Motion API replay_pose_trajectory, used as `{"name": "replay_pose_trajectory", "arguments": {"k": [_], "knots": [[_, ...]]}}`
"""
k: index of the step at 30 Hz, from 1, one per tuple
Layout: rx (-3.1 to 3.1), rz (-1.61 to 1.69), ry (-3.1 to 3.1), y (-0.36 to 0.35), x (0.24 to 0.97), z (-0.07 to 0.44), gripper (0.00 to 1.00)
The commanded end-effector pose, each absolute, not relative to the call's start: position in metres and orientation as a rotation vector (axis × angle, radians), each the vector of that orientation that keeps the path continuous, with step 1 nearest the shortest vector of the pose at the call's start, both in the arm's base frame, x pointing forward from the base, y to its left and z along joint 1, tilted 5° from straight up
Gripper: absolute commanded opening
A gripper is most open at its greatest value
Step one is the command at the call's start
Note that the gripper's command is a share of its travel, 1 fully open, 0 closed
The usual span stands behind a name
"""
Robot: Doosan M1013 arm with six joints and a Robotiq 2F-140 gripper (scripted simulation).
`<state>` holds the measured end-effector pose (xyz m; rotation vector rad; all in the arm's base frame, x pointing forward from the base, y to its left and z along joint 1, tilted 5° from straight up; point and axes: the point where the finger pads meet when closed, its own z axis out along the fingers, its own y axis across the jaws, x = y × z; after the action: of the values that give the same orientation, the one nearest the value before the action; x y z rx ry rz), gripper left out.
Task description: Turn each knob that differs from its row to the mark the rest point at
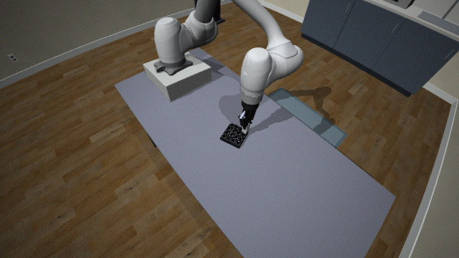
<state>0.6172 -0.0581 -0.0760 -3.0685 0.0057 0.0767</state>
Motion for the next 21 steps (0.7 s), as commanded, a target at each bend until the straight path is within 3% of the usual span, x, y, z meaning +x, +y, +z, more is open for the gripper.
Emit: {"name": "replay_pose_trajectory", "arguments": {"k": [1,21], "knots": [[-3.070,0.081,0.097,-0.0580,0.6172,-0.0758,0.05],[-2.989,0.102,0.761,-0.0580,0.6172,-0.0758,0.05]]}}
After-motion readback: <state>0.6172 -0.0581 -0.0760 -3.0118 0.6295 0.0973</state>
